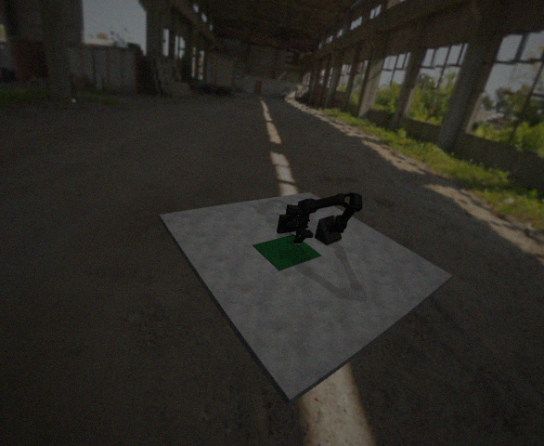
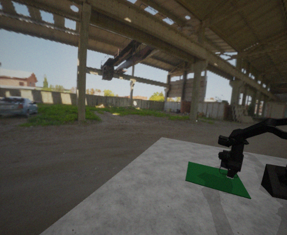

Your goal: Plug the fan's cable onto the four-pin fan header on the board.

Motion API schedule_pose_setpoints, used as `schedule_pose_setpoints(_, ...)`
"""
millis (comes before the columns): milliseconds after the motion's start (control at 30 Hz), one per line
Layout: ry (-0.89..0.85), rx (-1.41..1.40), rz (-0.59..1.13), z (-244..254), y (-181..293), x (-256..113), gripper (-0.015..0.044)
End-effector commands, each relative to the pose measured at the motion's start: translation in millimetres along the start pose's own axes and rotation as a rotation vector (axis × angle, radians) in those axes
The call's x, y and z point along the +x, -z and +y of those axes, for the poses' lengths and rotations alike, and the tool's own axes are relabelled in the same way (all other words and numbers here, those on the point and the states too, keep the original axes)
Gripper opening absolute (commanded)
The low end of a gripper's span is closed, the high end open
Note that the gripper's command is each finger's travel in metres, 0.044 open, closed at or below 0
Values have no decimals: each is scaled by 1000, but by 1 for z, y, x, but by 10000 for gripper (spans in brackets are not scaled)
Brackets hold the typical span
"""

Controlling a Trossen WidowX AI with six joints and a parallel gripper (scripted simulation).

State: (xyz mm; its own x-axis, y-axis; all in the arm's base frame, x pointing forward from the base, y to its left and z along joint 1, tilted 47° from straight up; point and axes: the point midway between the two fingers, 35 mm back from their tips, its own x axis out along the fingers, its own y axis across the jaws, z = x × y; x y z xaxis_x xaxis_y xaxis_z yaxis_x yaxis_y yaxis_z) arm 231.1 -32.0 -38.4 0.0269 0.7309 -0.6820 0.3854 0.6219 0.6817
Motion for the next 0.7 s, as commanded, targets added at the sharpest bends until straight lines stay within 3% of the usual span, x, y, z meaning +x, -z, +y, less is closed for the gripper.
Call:
schedule_pose_setpoints(0,7,-5,-12,-1,-3,-37,260)
schedule_pose_setpoints(233,6,-4,-10,-1,0,-50,260)
schedule_pose_setpoints(533,6,0,-6,8,110,-51,260)
schedule_pose_setpoints(667,5,0,-5,9,118,-49,260)
